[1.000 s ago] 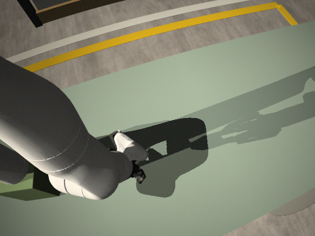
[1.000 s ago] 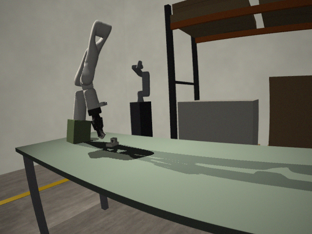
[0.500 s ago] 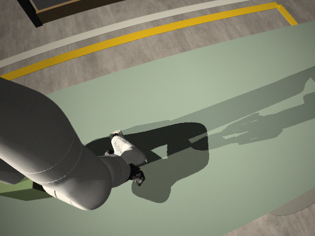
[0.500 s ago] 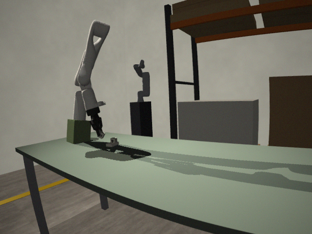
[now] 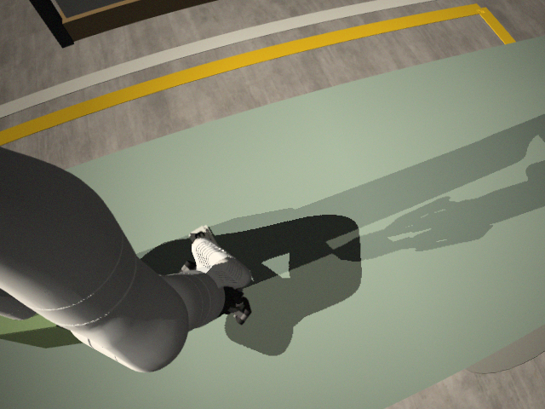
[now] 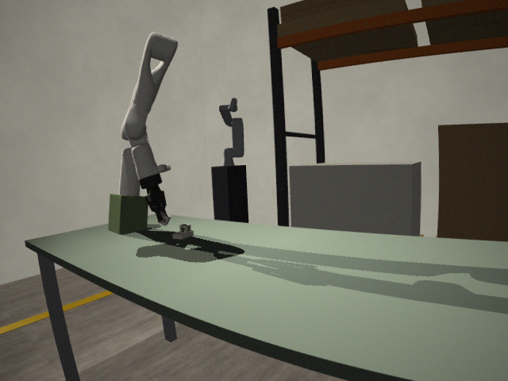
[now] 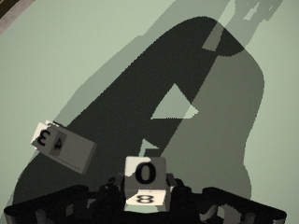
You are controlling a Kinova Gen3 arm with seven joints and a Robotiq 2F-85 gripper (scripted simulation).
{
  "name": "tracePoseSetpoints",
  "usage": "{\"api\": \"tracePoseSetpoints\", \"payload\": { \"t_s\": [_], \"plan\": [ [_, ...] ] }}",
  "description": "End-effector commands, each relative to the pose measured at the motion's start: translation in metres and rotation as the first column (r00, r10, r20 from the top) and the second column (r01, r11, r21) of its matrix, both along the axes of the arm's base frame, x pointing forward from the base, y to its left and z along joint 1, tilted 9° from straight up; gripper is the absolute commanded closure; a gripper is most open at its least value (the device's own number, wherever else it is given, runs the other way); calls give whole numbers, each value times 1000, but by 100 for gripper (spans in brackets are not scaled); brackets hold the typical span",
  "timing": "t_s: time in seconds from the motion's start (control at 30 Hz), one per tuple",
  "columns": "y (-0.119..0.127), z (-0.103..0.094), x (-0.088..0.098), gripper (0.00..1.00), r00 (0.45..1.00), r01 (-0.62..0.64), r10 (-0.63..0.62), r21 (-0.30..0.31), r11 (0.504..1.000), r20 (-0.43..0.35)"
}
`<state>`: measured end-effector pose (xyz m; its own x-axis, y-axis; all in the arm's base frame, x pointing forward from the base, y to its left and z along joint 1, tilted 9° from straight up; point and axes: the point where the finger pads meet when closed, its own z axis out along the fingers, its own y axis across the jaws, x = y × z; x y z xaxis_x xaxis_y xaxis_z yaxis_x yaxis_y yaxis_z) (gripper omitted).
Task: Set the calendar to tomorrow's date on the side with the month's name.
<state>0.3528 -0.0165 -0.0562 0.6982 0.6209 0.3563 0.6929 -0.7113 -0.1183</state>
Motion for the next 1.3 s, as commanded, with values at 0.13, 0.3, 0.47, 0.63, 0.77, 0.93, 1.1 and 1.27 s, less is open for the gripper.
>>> {"api": "tracePoseSetpoints", "payload": {
  "t_s": [0.13,0.3,0.47,0.63,0.77,0.93,1.1,1.27],
  "plan": [
    [-2,0,-1,72,1000,8,-8,2,1000,2],
    [-2,-1,-1,72,1000,8,-8,4,1000,1],
    [0,-3,-5,72,1000,8,-8,24,1000,4],
    [2,-5,-8,72,1000,8,-9,61,998,26],
    [2,-5,-9,72,999,9,-13,88,996,47],
    [2,-5,-9,72,996,12,-22,124,992,82],
    [1,-5,-8,72,991,17,-37,159,987,127],
    [-1,-4,-6,72,986,21,-50,179,984,161]
  ]
}}
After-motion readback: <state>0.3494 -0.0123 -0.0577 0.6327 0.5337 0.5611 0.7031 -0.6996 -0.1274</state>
